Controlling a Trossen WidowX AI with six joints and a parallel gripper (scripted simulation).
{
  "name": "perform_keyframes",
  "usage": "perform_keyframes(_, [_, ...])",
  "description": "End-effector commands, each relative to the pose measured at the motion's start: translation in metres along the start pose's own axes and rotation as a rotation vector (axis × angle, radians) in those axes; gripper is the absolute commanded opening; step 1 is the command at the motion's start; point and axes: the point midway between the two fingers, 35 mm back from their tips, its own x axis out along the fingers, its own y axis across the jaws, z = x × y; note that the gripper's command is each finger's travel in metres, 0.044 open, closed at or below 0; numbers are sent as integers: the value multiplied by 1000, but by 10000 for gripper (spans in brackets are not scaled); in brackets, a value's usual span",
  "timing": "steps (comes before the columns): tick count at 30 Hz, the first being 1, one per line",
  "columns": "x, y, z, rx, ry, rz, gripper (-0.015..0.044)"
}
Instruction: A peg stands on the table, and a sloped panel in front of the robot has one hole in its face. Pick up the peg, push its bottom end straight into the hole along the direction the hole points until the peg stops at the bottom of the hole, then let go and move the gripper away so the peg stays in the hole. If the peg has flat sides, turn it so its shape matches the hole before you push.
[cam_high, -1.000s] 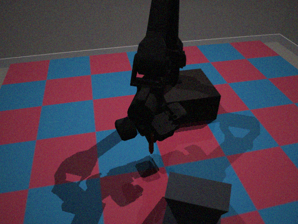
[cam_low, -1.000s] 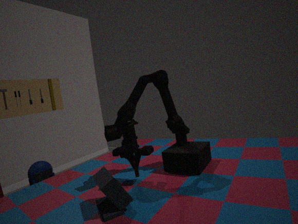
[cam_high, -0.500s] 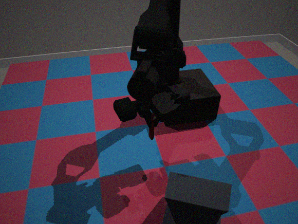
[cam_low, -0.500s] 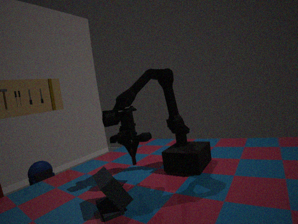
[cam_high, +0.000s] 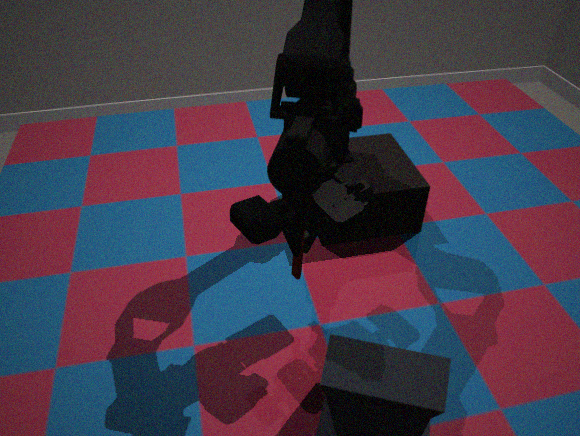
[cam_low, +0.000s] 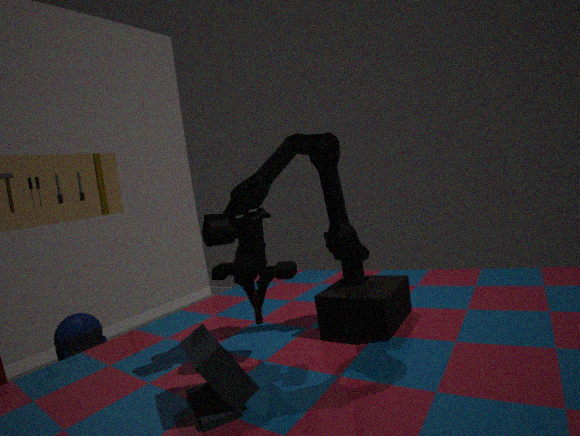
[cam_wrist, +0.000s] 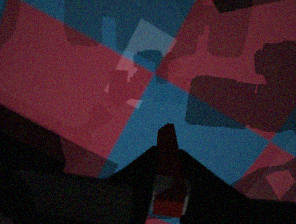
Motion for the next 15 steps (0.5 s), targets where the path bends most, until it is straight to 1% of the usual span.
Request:
perform_keyframes(1, [1,1,3,-62,-3,-27,0])
perform_keyframes(15, [6,4,13,-253,-10,-107,0])
